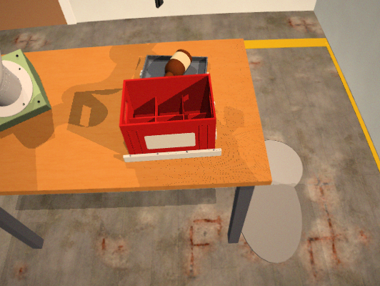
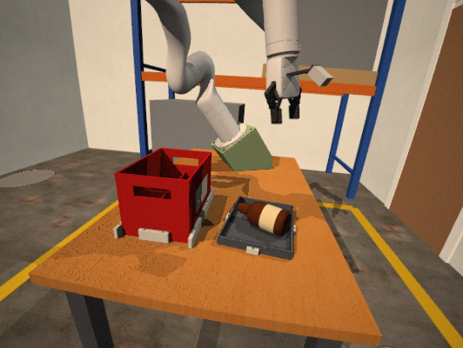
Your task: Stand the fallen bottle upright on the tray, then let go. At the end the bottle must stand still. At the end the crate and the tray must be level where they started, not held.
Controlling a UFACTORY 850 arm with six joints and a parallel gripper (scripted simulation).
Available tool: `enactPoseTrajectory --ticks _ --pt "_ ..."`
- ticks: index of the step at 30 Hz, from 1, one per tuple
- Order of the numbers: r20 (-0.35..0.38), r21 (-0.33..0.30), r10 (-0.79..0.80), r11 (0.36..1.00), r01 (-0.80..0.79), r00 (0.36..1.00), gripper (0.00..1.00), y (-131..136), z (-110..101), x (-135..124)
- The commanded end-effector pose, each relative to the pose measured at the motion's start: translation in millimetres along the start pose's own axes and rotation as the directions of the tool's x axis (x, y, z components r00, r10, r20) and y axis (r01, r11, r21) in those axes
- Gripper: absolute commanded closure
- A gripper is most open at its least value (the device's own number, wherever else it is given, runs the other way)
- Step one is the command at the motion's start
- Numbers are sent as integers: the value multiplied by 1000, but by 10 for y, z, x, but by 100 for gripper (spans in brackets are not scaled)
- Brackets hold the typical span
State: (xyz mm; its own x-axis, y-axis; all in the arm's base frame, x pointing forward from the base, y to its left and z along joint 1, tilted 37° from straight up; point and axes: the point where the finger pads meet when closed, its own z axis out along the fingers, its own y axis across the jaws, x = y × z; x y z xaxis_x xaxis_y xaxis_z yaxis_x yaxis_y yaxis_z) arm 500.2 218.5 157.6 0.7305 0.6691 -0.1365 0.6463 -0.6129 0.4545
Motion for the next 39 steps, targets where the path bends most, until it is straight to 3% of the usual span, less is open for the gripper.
enactPoseTrajectory --ticks 1,6,15,16,39 --pt "57 -49 -60 997 62 997 0 419 408 -174" --pt "124 -78 -122 988 133 985 0 795 794 -430" --pt "153 -87 -149 983 164 977 0 946 954 -550" --pt "153 -87 -149 983 164 977 100 946 954 -550" --pt "153 -87 -149 983 164 977 100 946 954 -550"
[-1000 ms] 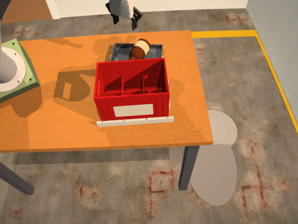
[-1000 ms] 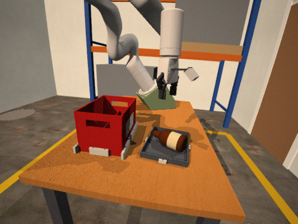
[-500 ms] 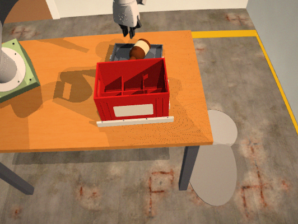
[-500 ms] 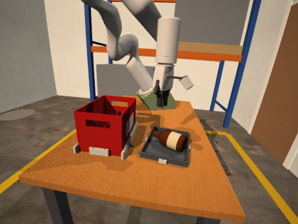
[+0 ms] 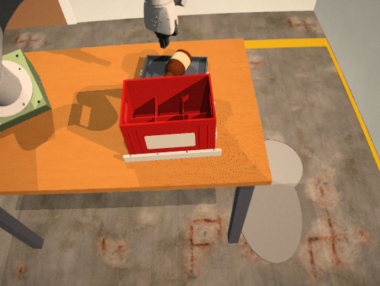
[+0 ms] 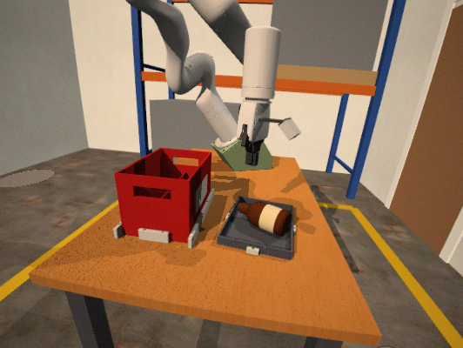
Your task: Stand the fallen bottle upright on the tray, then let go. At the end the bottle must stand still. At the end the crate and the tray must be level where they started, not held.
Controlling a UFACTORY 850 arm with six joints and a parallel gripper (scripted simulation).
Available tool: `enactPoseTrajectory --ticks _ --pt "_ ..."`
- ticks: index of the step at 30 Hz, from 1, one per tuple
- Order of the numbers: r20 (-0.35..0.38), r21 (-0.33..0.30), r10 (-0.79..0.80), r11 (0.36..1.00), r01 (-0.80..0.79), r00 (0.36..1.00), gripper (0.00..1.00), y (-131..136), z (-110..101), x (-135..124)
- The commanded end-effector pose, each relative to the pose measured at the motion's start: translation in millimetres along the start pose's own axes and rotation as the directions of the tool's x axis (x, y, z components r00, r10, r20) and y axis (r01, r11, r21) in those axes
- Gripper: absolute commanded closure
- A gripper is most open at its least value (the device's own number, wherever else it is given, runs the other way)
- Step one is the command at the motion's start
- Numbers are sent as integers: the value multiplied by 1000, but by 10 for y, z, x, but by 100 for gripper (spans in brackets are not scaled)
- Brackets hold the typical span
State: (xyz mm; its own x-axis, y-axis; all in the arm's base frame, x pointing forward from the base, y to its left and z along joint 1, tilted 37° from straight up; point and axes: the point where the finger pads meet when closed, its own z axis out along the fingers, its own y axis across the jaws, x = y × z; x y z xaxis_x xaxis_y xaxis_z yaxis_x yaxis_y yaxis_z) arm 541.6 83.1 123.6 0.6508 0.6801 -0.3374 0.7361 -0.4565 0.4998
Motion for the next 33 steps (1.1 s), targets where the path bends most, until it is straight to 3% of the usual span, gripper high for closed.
enactPoseTrajectory --ticks 1,21,22,33 --pt "-1 -1 1 1000 -1 1000 100 4 -7 6" --pt "-1 -1 1 1000 -1 1000 100 4 -7 6" --pt "-1 -1 1 1000 -1 1000 35 4 -7 6" --pt "-1 -1 1 1000 -1 1000 35 4 -7 6"
